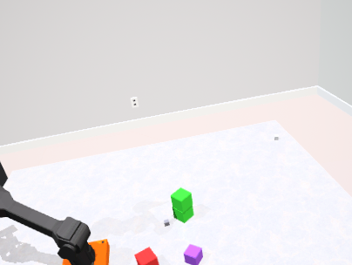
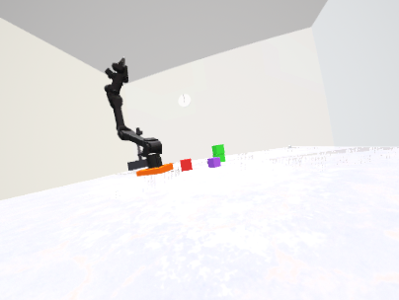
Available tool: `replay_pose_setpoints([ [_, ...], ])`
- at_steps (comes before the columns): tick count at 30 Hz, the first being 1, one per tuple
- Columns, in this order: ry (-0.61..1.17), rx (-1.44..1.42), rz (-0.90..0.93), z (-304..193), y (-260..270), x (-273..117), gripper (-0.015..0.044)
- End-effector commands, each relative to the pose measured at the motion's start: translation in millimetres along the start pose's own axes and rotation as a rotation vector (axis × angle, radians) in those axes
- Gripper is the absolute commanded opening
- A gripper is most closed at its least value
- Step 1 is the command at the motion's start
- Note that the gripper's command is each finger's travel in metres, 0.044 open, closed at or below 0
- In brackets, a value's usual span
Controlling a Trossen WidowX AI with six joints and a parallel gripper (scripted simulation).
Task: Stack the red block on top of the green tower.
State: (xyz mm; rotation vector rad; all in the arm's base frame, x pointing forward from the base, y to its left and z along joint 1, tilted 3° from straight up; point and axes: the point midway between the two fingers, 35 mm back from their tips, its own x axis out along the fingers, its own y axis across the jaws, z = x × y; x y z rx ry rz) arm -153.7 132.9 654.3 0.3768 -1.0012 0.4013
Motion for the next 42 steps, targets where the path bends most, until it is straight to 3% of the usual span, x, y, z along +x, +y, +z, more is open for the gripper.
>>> replay_pose_setpoints([
  [1, 0.074, -0.026, -0.117, -21, -51, 21, 0.0440],
  [10, 0.373, -0.094, -0.421, -106, -191, 47, 0.0440],
  [18, 0.793, -0.178, -0.644, -215, -308, 18, 0.0440],
  [25, 1.267, -0.246, -0.735, -313, -377, -54, 0.0440],
  [31, 1.713, -0.280, -0.703, -377, -405, -137, 0.0440],
  [37, 2.176, -0.267, -0.554, -416, -410, -225, 0.0440],
  [42, 2.546, -0.191, -0.330, -425, -395, -296, 0.0440],
])
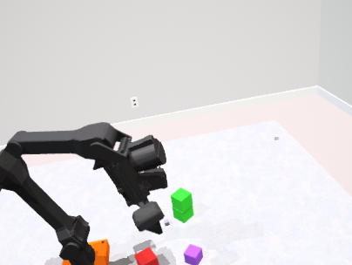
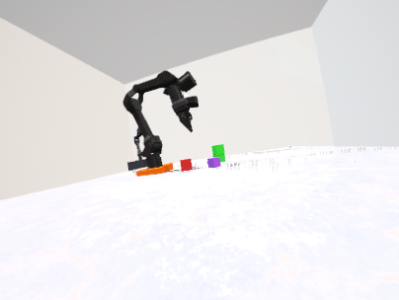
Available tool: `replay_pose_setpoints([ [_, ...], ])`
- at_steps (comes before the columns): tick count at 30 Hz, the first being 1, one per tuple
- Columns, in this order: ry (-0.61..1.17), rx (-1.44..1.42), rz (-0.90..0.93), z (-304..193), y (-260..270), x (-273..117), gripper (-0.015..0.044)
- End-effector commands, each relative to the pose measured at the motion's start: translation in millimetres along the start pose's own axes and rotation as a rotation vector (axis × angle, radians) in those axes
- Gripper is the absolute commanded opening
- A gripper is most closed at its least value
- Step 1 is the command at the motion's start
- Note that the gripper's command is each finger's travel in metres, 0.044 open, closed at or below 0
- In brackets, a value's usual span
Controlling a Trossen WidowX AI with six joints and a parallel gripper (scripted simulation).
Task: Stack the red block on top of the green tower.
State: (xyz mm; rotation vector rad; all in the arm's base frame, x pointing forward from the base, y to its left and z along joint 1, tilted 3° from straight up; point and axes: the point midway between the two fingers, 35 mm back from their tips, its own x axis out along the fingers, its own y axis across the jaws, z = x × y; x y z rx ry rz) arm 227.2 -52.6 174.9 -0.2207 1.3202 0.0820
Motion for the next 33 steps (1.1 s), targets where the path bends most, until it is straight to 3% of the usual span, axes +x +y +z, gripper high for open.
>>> replay_pose_setpoints([
  [1, 0.216, -0.147, 0.076, -34, 13, 31, 0.0440],
  [13, 0.255, -0.175, 0.094, -44, 19, 34, 0.0440],
  [24, 0.255, -0.175, 0.093, -60, 23, 89, 0.0440],
  [33, 0.255, -0.175, 0.093, -63, 25, 97, 0.0440],
])
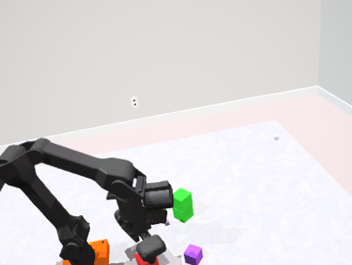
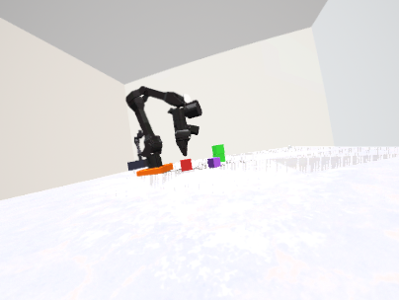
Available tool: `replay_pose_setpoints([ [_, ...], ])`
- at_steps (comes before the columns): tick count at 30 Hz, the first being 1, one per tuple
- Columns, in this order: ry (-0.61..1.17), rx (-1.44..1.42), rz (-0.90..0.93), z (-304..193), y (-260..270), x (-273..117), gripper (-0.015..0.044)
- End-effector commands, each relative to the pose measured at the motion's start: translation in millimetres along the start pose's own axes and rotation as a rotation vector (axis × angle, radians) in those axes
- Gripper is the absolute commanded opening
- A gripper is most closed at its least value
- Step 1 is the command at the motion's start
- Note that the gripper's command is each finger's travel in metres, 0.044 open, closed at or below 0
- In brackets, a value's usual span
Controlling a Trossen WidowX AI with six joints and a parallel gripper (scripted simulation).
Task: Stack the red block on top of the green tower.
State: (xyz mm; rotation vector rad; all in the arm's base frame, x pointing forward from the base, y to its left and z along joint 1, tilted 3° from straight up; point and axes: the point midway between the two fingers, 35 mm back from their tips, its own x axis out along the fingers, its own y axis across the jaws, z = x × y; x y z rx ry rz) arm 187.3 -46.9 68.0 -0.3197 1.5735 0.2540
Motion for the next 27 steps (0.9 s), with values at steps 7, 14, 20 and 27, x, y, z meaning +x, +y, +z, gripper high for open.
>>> replay_pose_setpoints([
  [7, 0.007, -0.005, -0.002, 0, -1, 15, 0.0440],
  [14, 0.007, -0.005, -0.002, 0, -1, 27, 0.0440],
  [20, 0.007, -0.005, -0.002, 0, -1, 36, 0.0440],
  [27, 0.007, -0.005, -0.002, -1, 0, 47, 0.0440],
])
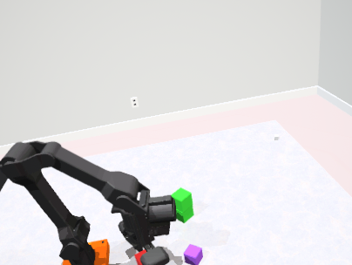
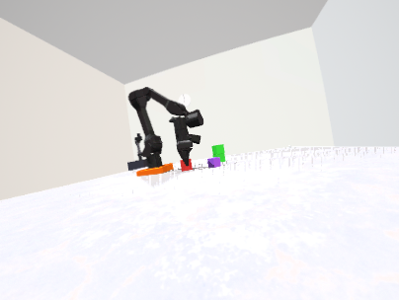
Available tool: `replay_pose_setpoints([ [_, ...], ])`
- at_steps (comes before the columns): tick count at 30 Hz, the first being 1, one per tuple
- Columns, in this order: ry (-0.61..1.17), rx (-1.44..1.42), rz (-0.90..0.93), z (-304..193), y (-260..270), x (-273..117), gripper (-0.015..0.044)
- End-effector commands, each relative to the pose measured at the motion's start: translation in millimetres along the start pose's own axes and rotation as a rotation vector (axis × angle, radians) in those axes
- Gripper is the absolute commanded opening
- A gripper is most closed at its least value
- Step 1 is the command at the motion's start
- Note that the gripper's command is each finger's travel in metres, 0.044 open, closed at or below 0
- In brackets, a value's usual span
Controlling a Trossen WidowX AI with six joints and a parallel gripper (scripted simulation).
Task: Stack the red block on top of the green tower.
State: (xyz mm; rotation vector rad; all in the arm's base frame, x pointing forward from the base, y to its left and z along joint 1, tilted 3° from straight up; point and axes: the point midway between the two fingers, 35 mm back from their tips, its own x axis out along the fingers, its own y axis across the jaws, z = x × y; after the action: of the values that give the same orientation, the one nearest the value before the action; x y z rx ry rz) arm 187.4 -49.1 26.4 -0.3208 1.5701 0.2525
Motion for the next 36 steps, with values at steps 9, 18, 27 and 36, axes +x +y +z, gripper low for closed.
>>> replay_pose_setpoints([
  [9, 0.010, -0.005, 0.001, -2.5, 0.7, 14.3, 0.0440],
  [18, 0.010, -0.005, 0.001, -2.5, 0.7, 14.3, 0.0440],
  [27, 0.010, -0.005, 0.001, -2.5, 0.7, 13.7, 0.0282],
  [36, 0.010, -0.005, 0.001, -2.5, 0.7, 13.7, 0.0164],
])
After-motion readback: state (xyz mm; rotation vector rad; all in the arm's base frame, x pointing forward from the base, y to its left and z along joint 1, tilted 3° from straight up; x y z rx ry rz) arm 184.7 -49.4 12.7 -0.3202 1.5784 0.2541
